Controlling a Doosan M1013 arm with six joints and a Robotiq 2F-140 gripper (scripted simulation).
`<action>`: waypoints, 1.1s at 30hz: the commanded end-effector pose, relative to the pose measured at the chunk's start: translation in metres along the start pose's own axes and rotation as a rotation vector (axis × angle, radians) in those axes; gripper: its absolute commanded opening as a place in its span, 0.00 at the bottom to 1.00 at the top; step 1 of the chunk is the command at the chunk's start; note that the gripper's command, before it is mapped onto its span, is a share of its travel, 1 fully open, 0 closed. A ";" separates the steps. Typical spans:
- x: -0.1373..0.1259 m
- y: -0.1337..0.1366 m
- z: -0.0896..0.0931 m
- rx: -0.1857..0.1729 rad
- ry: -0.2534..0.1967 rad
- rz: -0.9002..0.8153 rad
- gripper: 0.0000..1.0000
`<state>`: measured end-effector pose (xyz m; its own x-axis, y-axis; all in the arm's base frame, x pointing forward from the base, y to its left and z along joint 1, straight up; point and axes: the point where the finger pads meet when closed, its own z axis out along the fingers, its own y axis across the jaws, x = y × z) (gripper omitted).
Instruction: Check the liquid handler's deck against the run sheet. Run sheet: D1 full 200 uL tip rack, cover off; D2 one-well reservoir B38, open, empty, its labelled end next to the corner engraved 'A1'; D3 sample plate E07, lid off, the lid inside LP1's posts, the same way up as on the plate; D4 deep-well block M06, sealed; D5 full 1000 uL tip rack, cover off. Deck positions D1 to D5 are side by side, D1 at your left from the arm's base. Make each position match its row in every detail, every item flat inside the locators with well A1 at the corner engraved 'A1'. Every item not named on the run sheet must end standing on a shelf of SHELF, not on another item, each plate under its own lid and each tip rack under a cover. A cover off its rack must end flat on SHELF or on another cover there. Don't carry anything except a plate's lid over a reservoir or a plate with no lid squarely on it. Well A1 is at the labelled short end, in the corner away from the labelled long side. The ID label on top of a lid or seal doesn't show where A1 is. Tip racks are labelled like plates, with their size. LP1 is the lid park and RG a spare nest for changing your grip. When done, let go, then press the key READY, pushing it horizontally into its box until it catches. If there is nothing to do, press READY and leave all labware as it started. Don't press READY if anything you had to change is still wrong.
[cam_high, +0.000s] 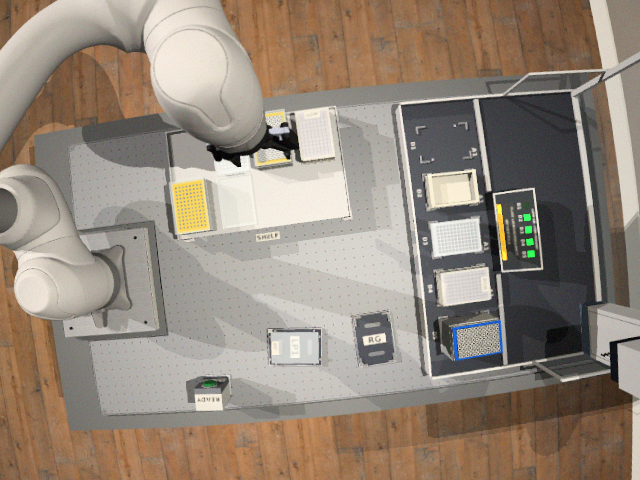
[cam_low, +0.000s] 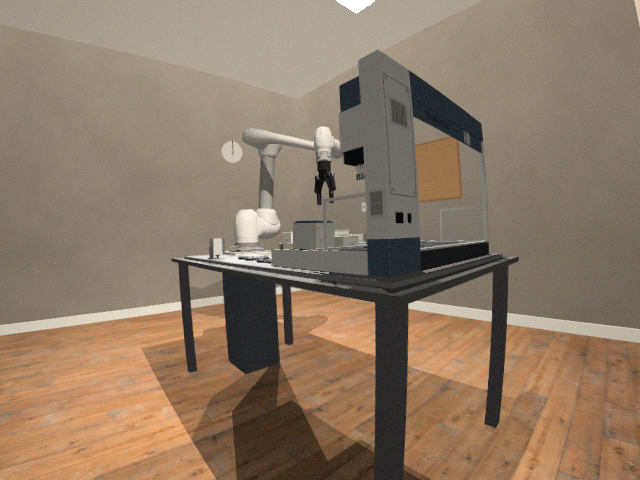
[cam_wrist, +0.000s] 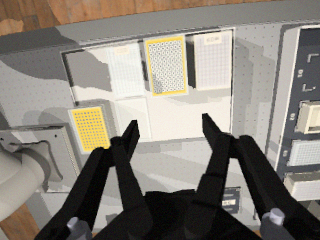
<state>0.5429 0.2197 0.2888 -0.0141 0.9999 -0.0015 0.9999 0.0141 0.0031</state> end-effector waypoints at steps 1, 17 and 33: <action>0.006 0.001 -0.001 -0.001 0.001 0.001 0.67; 0.076 0.002 -0.001 -0.001 0.001 0.001 0.67; 0.077 0.002 0.011 -0.001 0.001 0.001 0.67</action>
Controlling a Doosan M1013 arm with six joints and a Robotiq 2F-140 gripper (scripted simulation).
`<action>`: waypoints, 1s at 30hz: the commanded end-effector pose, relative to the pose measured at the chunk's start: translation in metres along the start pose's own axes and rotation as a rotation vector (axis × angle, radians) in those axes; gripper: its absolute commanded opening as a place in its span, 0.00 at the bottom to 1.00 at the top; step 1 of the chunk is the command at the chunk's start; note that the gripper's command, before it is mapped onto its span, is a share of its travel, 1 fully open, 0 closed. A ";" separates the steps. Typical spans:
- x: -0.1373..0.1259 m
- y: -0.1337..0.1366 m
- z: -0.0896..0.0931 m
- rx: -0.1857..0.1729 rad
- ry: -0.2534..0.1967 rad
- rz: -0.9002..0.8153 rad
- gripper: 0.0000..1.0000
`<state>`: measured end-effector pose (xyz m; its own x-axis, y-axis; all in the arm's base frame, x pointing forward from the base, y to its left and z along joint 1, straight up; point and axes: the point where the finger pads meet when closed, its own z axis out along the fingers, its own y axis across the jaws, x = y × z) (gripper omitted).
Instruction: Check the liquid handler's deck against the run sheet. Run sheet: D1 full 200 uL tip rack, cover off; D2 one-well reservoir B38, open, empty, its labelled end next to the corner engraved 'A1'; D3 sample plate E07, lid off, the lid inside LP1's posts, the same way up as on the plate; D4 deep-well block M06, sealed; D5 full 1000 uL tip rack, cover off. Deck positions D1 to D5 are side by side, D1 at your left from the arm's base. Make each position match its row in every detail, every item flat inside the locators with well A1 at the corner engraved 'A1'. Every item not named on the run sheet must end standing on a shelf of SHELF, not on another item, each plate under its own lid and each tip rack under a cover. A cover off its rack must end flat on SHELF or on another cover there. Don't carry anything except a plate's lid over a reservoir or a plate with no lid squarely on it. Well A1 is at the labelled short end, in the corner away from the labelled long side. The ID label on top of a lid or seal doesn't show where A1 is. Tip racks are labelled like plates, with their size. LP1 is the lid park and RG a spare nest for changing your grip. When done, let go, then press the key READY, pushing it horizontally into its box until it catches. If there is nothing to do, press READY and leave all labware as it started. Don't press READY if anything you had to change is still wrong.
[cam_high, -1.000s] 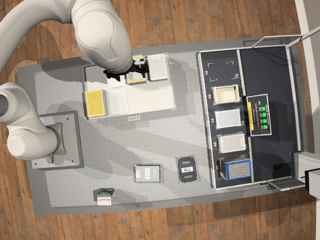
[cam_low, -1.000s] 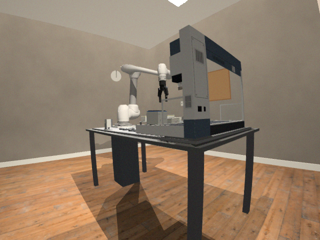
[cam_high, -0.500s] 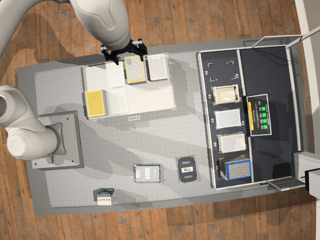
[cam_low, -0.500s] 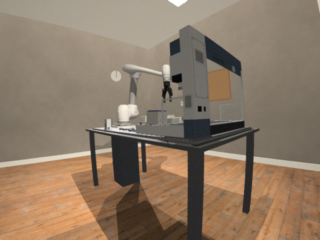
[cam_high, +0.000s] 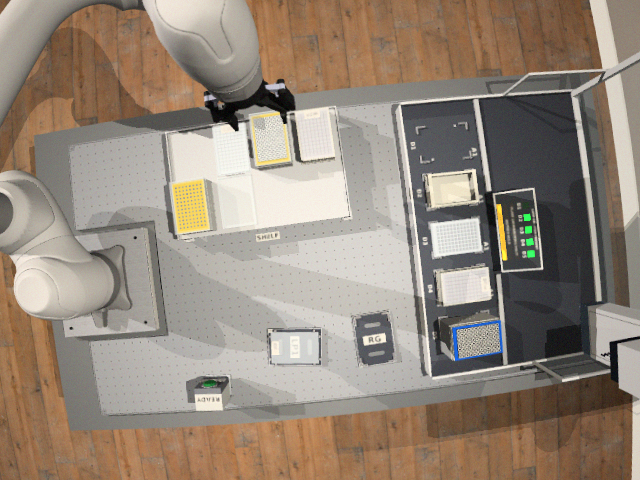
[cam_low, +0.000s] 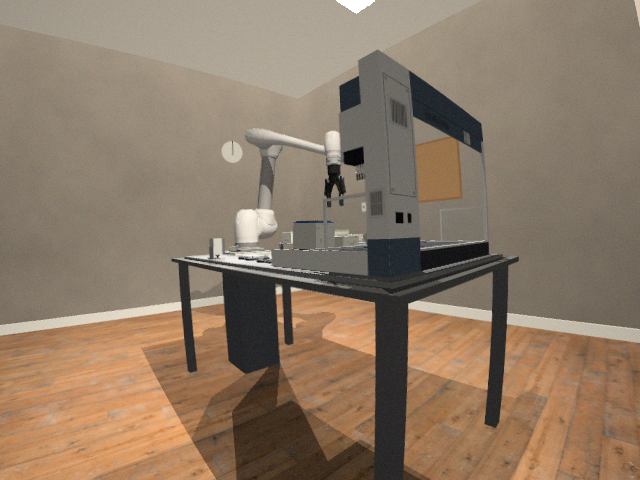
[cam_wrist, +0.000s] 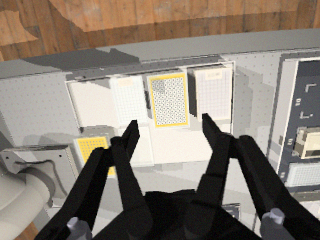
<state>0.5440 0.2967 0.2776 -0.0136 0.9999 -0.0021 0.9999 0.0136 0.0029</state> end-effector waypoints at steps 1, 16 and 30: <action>0.000 0.000 0.000 -0.001 0.001 0.000 0.67; 0.000 0.000 0.025 -0.001 0.001 0.000 0.67; 0.000 0.000 0.045 -0.001 0.001 0.000 0.67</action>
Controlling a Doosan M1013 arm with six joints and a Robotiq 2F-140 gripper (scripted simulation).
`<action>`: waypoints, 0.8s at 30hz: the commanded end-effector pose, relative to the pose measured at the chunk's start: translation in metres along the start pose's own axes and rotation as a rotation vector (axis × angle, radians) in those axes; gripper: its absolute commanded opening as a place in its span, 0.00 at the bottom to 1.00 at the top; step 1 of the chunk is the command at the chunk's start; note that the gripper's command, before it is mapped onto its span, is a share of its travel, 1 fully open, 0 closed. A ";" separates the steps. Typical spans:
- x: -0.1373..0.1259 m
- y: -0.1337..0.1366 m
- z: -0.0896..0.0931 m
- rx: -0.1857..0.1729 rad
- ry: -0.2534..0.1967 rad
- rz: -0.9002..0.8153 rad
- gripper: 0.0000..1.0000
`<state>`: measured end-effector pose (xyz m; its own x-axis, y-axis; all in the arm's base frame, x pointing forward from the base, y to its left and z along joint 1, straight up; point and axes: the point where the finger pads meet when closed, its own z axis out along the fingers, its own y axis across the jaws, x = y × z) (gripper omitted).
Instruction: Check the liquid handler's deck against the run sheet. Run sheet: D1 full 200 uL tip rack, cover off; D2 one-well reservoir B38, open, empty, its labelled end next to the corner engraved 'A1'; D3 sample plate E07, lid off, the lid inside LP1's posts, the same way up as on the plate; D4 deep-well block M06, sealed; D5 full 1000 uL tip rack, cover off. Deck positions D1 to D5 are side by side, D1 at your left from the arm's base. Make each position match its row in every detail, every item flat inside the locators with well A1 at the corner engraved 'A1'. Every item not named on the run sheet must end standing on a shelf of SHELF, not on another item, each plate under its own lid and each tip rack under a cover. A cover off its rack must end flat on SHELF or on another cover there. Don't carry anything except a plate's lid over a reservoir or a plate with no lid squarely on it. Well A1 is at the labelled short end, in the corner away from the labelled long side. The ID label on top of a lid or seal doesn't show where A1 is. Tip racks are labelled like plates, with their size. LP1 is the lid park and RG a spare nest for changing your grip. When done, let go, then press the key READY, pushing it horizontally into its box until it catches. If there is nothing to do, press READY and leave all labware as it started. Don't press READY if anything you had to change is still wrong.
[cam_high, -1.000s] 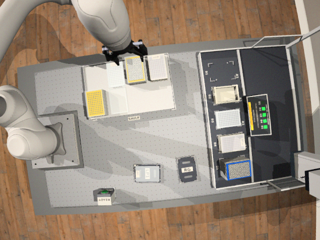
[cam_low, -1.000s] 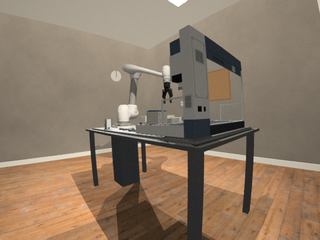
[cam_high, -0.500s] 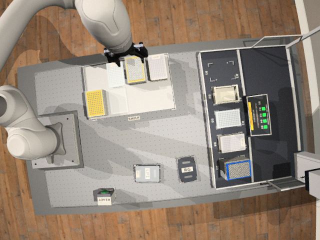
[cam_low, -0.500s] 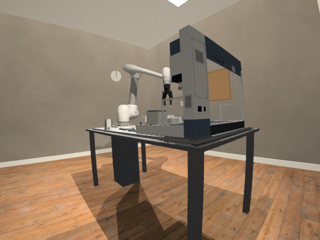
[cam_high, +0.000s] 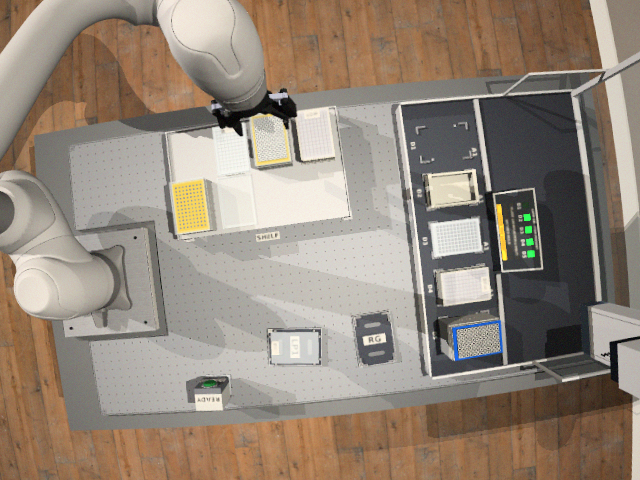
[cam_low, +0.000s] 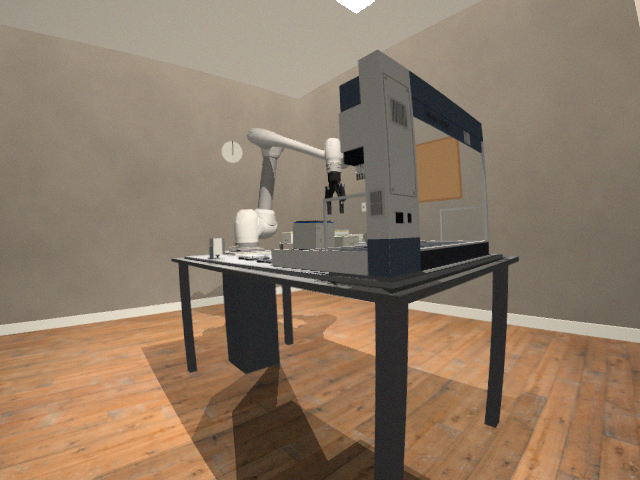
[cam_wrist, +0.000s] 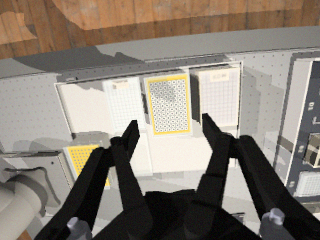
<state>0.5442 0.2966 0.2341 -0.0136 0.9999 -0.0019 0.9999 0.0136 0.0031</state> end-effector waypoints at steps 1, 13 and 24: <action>0.000 0.000 0.003 -0.001 0.001 0.000 0.67; 0.000 0.000 0.020 -0.001 0.001 0.000 0.67; 0.000 0.000 0.035 -0.001 0.001 0.000 0.67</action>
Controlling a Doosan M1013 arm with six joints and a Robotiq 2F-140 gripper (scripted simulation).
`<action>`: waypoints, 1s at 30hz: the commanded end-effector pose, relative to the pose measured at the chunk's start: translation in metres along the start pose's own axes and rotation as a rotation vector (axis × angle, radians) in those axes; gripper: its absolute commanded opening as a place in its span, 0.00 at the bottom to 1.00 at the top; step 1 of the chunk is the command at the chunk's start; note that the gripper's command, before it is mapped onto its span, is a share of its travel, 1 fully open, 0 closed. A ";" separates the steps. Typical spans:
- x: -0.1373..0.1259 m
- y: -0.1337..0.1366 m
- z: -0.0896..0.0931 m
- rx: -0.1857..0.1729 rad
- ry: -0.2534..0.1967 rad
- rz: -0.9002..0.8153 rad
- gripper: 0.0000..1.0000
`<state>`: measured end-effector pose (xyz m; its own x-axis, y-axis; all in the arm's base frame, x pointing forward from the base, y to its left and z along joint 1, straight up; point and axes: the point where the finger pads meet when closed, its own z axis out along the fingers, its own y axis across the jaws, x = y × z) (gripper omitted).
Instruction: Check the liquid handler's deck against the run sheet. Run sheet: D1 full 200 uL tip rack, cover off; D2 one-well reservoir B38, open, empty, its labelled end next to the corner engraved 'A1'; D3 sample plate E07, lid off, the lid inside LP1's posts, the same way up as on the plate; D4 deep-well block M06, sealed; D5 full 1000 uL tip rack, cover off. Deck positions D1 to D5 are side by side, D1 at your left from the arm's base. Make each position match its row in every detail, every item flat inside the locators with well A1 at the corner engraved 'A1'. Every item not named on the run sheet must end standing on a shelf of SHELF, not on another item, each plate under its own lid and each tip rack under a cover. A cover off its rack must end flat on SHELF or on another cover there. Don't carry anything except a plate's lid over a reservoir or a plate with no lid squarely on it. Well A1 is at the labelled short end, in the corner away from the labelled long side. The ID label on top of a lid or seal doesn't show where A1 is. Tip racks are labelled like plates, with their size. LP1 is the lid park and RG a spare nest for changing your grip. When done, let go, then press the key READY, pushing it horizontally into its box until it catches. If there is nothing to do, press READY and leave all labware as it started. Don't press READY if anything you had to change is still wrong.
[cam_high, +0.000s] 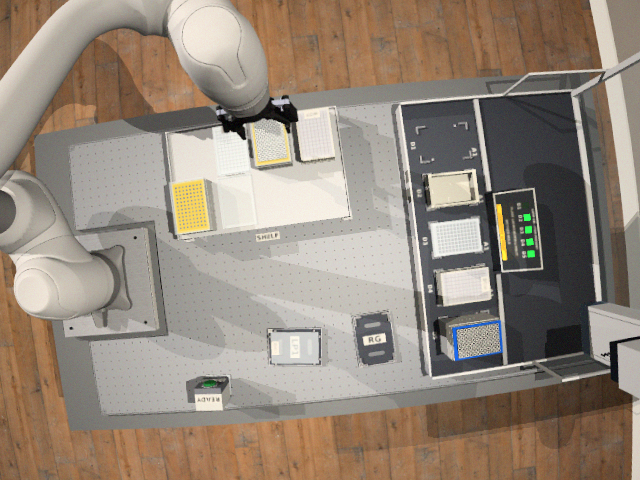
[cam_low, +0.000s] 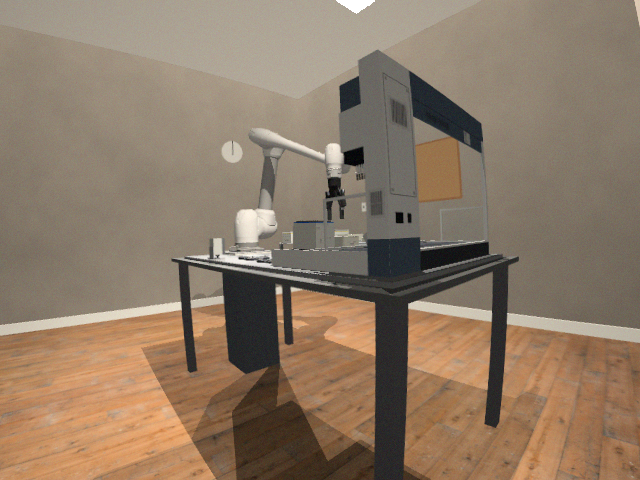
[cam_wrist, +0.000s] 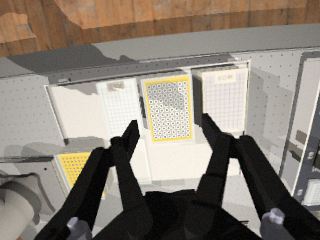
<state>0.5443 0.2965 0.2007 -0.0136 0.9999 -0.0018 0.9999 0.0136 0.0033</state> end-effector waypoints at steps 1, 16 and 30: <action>0.000 0.000 0.003 -0.001 0.001 0.000 0.67; 0.000 0.000 0.025 -0.001 0.001 0.000 0.67; 0.000 0.000 0.048 -0.001 0.001 0.000 0.67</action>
<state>0.5444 0.2965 0.1541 -0.0136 0.9999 -0.0019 0.9999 0.0136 0.0031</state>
